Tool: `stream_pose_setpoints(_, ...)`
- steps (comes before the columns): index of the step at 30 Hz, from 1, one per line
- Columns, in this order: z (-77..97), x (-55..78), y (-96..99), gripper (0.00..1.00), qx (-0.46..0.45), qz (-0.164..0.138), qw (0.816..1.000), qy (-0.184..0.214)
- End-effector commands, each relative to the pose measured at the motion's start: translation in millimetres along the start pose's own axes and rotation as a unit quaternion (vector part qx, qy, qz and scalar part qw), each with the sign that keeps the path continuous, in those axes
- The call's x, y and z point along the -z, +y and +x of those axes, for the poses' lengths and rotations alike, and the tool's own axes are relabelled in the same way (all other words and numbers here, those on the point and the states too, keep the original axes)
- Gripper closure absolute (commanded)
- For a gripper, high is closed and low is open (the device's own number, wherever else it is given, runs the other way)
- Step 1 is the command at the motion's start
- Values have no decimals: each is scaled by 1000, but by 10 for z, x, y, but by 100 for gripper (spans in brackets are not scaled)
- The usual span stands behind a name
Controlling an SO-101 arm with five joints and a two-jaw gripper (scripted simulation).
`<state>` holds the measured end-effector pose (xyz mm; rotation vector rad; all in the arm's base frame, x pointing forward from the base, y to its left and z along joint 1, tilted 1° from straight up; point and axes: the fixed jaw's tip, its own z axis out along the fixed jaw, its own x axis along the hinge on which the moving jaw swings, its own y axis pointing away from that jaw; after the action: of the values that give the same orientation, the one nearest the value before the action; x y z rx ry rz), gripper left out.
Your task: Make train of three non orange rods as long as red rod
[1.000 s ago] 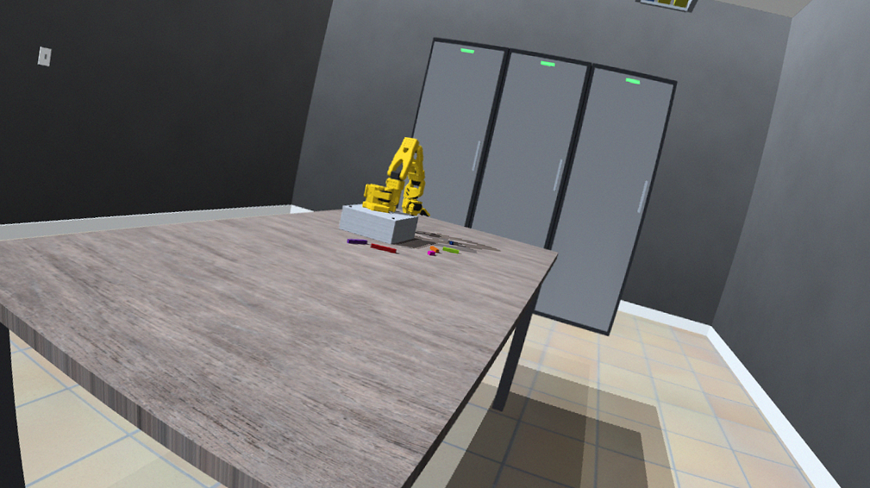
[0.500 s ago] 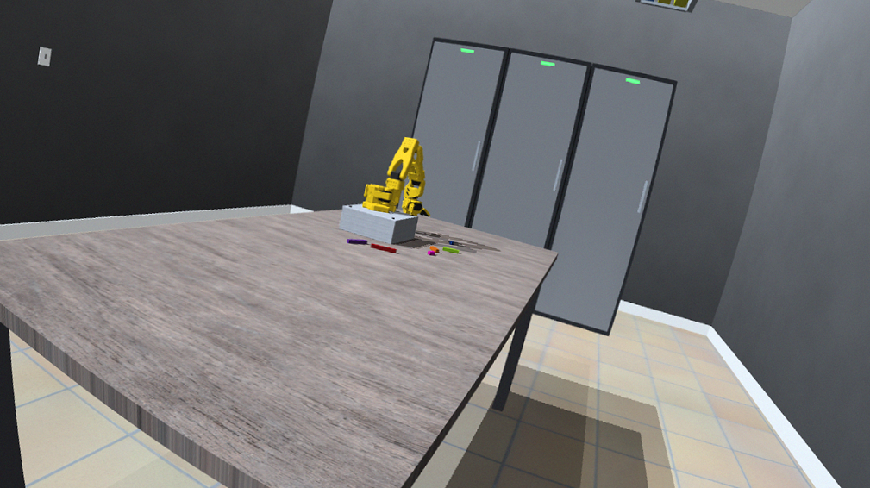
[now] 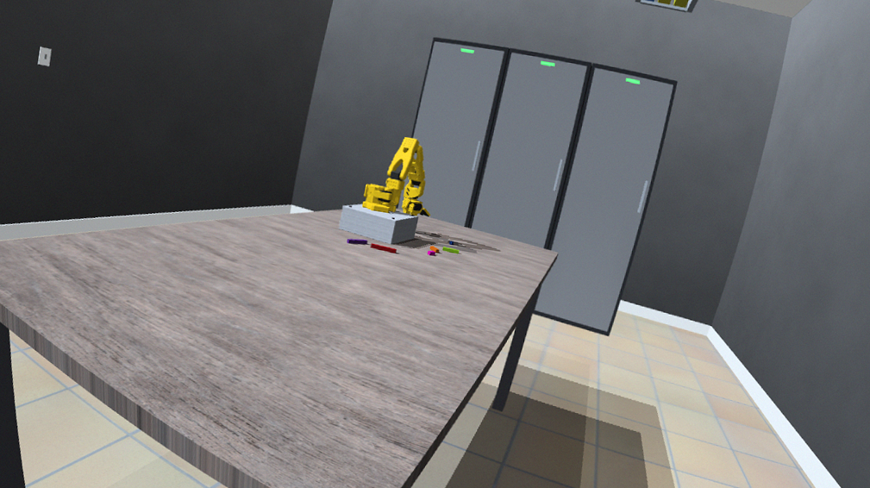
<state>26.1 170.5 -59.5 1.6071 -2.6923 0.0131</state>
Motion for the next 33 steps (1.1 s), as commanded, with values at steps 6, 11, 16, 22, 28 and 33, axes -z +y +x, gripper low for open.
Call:
stream_pose_setpoints(6, 9, -8, 11, 100, 1, 0, 1000, 2)
stream_pose_setpoints(11, 10, -8, 10, 100, 1, 0, 1000, 2)
stream_pose_setpoints(16, 10, -8, 10, 100, 1, 0, 1000, 2)
stream_pose_setpoints(22, 25, -6, 2, 100, 0, 1, 1000, 5)
stream_pose_setpoints(28, 25, -6, 2, 100, 0, 1, 1000, 5)
stream_pose_setpoints(33, 25, -6, 2, 100, 0, 1, 1000, 5)
